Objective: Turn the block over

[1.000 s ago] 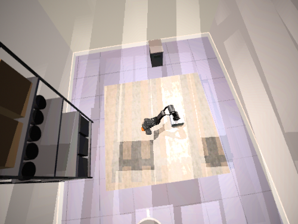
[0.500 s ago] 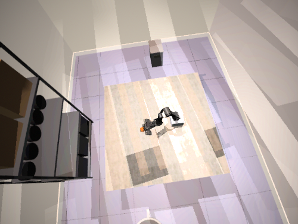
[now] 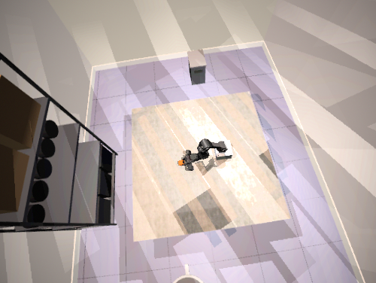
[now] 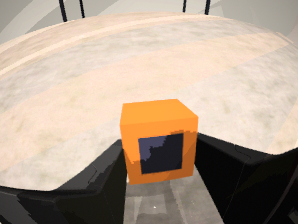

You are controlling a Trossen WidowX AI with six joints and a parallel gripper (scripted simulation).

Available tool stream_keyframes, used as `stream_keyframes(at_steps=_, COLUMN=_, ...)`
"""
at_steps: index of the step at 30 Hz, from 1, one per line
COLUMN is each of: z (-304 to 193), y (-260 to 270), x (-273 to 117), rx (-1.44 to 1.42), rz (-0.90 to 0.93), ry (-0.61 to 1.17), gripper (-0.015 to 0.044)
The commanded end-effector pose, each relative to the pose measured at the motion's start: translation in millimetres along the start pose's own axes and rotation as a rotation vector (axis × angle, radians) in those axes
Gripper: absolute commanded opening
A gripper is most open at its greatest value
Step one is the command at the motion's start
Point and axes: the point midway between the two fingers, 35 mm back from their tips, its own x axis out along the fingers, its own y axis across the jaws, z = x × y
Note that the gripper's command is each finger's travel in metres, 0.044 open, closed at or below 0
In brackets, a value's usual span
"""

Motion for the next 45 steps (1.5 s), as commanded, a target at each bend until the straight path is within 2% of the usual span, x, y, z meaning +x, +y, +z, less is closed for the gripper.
stream_keyframes(at_steps=1, z=-1.5, y=-0.6, x=-3.1, rx=0.005, rz=-0.003, ry=-0.017, gripper=0.0)
stream_keyframes(at_steps=17, z=-0.1, y=-0.6, x=-4.3, rx=0.005, rz=-0.003, ry=-0.035, gripper=0.0)
stream_keyframes(at_steps=34, z=-0.1, y=-0.6, x=-4.3, rx=0.005, rz=-0.003, ry=-0.035, gripper=0.044)
stream_keyframes(at_steps=45, z=-0.1, y=-0.6, x=-4.3, rx=0.005, rz=-0.003, ry=-0.035, gripper=0.044)
